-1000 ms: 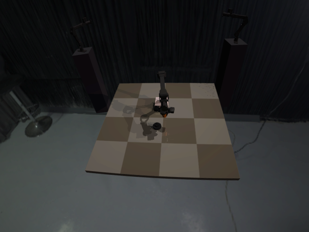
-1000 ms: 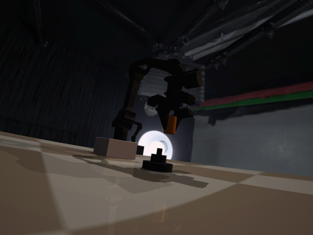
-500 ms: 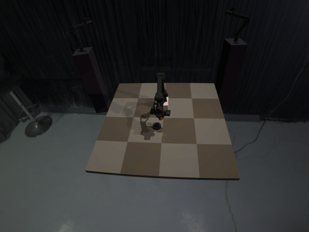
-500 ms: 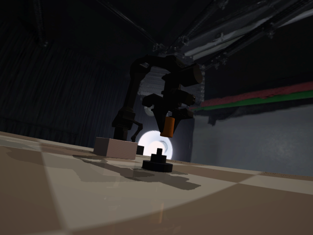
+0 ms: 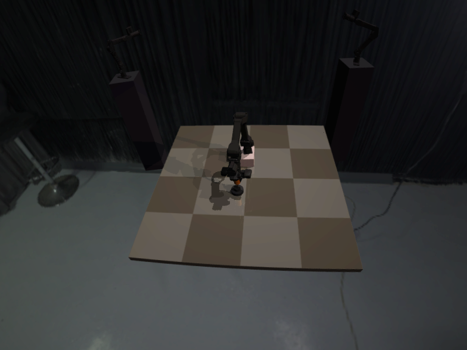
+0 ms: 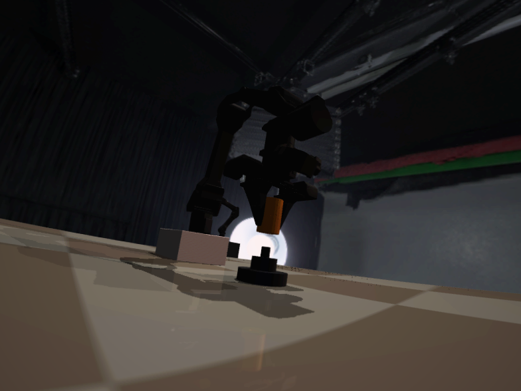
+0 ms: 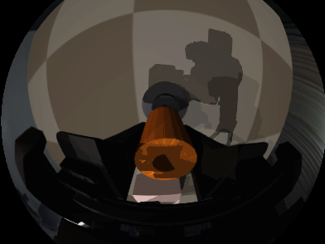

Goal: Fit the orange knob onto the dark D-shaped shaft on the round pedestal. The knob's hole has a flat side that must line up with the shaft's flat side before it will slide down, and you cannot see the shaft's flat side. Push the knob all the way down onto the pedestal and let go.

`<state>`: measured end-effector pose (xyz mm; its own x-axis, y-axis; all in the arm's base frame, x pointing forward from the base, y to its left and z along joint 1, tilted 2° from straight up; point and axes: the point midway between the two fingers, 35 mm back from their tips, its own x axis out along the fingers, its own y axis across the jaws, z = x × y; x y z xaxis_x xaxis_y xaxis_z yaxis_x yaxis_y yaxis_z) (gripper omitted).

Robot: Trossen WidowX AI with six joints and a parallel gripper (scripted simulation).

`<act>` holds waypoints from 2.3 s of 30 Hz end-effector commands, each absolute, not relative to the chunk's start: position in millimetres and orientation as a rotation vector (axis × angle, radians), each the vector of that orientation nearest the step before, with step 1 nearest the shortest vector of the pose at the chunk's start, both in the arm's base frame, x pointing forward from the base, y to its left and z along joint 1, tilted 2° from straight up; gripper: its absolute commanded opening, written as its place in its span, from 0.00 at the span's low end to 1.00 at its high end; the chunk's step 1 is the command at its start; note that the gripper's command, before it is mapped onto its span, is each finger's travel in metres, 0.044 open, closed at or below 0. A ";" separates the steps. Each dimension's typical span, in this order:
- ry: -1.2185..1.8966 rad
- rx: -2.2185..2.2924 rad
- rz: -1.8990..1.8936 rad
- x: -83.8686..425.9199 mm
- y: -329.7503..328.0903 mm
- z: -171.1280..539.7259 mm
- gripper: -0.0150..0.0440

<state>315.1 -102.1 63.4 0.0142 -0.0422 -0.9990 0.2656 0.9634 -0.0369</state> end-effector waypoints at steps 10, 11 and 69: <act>1.531 0.171 -0.237 318.3 -106.9 38.6 0.25; 1.531 0.171 -0.237 318.3 -106.9 38.8 0.25; 1.532 0.161 -0.228 319.6 -107.5 37.8 0.25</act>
